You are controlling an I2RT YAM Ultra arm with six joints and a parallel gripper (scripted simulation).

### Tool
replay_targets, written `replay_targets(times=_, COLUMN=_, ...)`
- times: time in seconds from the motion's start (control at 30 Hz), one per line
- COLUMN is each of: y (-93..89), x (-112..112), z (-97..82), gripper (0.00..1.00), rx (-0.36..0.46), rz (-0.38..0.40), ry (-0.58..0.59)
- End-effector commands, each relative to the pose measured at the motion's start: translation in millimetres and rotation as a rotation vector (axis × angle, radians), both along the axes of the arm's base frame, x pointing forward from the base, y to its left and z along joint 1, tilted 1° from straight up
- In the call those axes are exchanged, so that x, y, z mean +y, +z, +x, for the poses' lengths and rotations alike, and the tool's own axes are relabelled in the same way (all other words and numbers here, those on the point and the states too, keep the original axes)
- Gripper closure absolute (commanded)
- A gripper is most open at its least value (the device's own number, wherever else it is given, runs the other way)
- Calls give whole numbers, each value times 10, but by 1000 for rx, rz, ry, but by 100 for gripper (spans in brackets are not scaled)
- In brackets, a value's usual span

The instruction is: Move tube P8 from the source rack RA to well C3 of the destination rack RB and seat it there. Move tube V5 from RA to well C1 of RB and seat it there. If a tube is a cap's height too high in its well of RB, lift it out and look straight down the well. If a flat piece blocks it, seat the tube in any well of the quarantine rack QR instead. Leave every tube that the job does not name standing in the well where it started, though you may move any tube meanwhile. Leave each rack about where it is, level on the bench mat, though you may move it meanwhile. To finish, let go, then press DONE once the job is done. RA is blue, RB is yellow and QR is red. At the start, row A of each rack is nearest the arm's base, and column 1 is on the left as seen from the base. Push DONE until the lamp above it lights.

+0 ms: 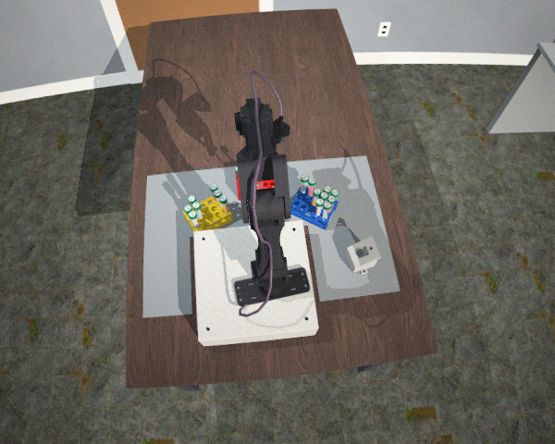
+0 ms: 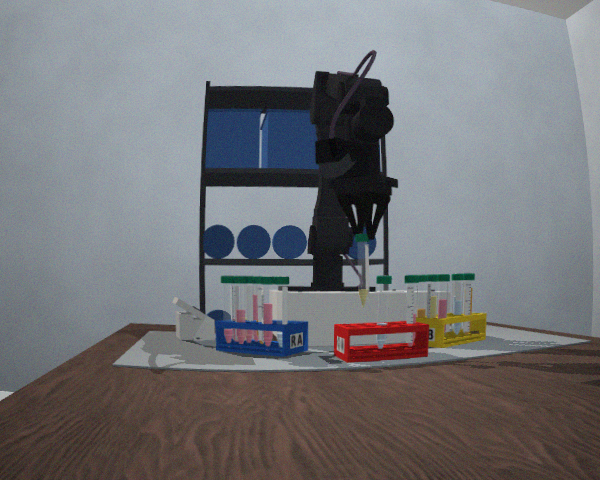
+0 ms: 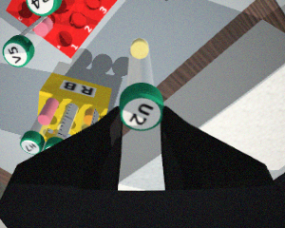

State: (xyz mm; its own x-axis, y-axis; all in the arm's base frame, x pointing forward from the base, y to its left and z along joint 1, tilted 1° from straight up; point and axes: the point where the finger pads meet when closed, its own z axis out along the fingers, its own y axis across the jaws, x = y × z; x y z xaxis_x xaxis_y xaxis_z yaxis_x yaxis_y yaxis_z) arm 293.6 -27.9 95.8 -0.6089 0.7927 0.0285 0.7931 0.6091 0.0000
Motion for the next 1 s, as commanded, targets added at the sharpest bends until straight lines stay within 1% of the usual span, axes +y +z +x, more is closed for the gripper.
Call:
replay_targets(times=0.0, y=47, x=-155, z=66, gripper=100, rx=-5, rz=-8, ry=50)
replay_targets(times=0.2, y=42, x=-358, z=87, gripper=100, rx=-4, rz=-9, ry=50)
replay_targets(times=0.27, y=42, x=-358, z=87, gripper=100, rx=-4, rz=-9, ry=50)
replay_targets(times=0.4, y=39, x=-479, z=102, gripper=100, rx=-5, rz=-5, ry=50)
replay_targets(times=0.47, y=38, x=-482, z=135, gripper=100, rx=-5, rz=-5, ry=50)
replay_targets(times=0.53, y=38, x=-420, z=183, gripper=100, rx=-6, rz=-4, ry=70)
replay_targets(times=0.97, y=34, x=-432, z=365, gripper=100, rx=-6, rz=-3, ry=55)
